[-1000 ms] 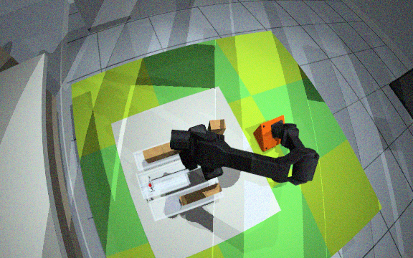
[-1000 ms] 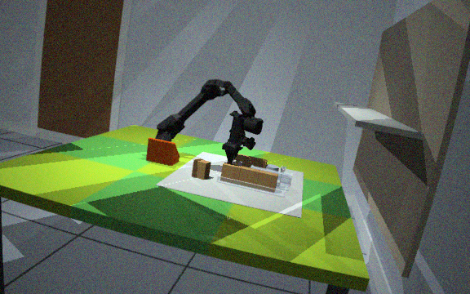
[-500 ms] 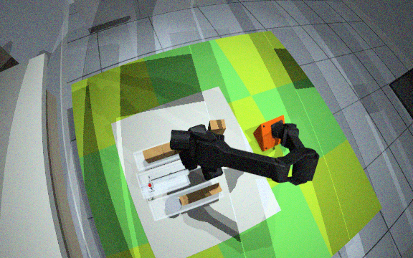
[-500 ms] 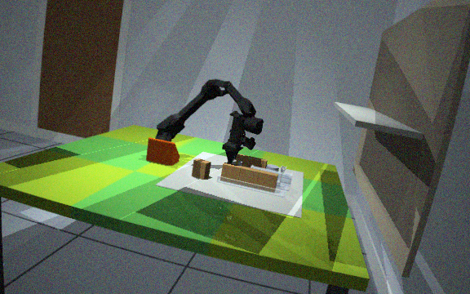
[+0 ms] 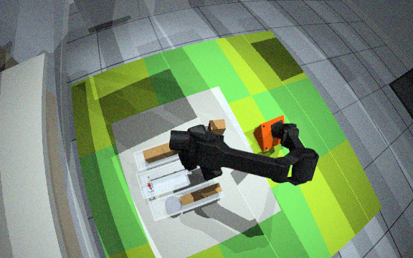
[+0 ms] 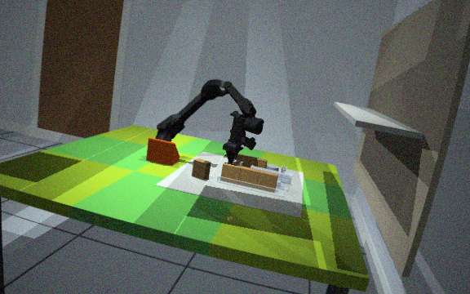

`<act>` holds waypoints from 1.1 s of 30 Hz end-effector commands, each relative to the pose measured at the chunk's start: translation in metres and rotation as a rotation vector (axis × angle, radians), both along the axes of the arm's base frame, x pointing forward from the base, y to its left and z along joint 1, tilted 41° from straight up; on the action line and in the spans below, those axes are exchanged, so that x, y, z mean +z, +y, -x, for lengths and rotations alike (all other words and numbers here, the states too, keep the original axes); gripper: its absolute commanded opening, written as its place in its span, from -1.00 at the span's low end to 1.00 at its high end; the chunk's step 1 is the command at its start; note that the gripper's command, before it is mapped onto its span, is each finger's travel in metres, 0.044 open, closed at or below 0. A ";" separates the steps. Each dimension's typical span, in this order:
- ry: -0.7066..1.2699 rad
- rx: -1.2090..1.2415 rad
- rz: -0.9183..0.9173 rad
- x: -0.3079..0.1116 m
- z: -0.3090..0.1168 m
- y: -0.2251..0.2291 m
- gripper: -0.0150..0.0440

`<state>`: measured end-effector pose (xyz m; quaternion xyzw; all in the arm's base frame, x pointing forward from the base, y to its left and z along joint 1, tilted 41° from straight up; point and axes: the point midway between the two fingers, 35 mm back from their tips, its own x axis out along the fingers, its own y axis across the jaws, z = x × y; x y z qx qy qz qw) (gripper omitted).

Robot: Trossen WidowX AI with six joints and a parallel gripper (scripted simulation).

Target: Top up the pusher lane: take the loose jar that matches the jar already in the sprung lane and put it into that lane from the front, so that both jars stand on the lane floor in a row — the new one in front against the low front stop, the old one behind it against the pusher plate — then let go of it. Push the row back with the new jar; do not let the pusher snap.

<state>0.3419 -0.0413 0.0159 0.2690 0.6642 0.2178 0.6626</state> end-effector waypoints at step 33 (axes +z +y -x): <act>-0.032 -0.006 -0.002 -0.002 -0.010 0.003 -0.49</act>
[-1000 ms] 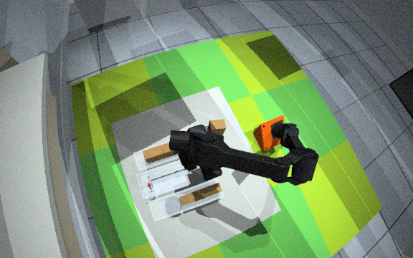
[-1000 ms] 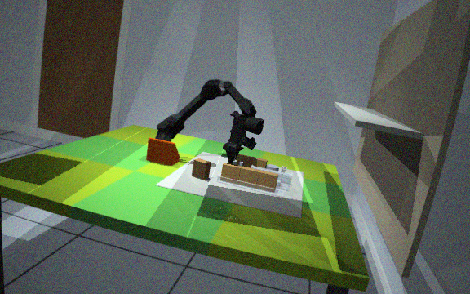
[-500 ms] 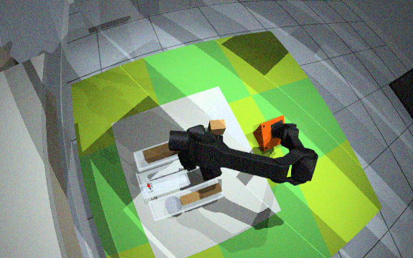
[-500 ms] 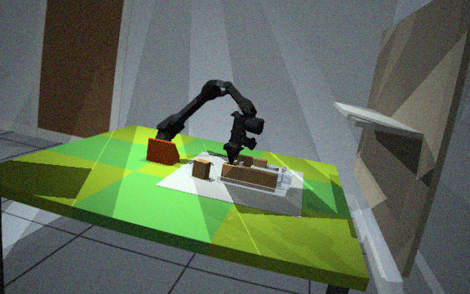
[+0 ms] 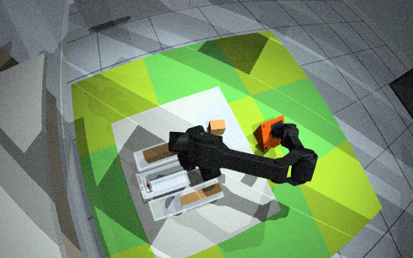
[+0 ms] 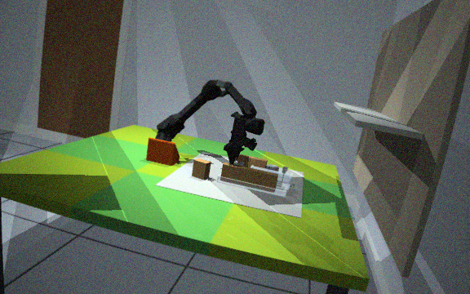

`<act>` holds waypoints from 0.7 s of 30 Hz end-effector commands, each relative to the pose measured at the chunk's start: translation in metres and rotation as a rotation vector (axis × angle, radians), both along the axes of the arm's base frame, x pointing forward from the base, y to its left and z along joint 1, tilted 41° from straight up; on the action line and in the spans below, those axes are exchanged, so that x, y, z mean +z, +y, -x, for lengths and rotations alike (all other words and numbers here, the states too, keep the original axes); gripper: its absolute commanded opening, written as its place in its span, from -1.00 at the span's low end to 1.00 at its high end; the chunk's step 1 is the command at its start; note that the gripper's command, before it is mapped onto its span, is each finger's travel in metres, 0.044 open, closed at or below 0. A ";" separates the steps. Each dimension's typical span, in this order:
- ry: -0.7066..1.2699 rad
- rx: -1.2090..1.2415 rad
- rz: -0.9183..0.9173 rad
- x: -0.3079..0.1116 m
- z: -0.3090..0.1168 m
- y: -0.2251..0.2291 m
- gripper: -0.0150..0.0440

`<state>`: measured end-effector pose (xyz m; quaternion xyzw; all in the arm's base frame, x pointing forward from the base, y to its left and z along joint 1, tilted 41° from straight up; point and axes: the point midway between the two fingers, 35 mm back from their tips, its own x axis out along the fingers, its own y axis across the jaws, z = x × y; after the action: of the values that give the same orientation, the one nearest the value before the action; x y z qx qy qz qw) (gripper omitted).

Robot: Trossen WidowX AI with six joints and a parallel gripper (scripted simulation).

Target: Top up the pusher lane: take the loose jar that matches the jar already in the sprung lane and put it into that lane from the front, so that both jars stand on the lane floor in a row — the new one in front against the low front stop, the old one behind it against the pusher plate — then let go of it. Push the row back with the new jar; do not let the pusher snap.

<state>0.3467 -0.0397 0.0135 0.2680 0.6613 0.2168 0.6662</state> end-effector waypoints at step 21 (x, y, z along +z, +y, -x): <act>-0.023 -0.003 -0.006 -0.006 -0.005 0.007 -0.49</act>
<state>0.3467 -0.0347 0.0071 0.2682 0.6605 0.2167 0.6669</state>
